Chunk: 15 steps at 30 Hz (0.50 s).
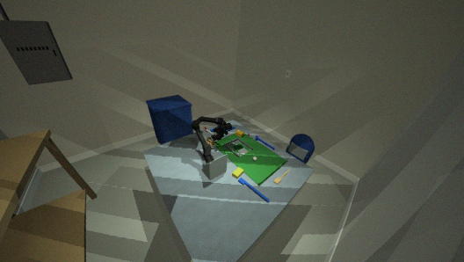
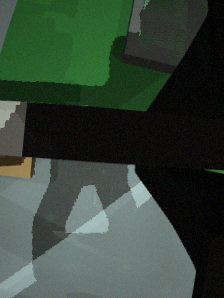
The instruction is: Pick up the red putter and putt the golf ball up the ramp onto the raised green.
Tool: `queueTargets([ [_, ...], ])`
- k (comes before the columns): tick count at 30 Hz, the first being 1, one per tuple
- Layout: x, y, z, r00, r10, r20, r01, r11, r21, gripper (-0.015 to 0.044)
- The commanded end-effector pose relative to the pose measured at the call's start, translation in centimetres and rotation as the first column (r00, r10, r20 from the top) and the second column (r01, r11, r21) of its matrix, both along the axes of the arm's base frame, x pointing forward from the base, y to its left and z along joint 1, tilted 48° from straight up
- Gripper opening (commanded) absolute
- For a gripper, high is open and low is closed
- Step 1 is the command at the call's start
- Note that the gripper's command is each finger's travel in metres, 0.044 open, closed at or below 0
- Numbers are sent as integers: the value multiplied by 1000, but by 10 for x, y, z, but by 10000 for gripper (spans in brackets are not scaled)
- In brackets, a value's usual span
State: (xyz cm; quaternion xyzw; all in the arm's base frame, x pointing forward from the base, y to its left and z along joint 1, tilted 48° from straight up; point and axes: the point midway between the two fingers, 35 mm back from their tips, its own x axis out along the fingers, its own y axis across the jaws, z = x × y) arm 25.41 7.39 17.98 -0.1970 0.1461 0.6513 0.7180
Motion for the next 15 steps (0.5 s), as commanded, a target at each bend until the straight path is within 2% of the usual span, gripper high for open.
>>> queueTargets([
  [1, 2, -2, -4, 1000, -11, -19, 11, 1000, -5, 0],
  [15, 34, -72, -54, 928, -242, -283, 222, 970, -101, 0],
])
